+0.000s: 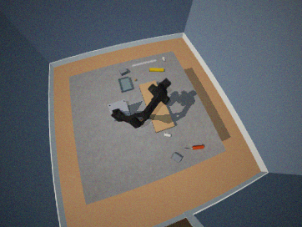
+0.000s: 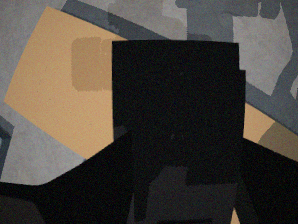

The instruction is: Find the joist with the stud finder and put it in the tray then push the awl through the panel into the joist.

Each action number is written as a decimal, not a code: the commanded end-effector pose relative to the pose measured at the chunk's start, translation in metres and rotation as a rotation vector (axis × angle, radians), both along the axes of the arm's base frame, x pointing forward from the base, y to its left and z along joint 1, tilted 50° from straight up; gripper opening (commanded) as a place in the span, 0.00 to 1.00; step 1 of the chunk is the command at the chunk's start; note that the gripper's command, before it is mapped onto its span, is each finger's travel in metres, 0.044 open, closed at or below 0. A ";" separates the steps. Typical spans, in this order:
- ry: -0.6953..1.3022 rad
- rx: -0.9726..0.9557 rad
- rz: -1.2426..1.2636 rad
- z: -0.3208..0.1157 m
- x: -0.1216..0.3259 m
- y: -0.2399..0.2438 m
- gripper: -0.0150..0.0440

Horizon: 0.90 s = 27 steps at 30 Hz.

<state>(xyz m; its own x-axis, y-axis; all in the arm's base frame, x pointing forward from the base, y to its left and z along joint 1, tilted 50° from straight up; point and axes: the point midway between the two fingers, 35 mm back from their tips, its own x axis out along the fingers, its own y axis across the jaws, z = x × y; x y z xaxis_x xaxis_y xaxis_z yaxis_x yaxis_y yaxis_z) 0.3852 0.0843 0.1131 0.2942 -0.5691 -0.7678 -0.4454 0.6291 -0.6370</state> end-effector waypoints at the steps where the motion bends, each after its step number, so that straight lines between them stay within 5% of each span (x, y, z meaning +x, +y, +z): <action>1: 0.063 0.016 0.082 -0.025 -0.005 0.032 0.25; 27: 0.536 -0.013 0.531 -0.208 -0.125 0.175 0.25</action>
<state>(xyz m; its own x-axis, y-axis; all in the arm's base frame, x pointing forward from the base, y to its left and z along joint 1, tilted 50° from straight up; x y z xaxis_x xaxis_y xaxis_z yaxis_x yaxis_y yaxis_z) 0.2781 0.2462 -0.0782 0.1349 -0.4727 -0.8708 -0.9117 0.2850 -0.2959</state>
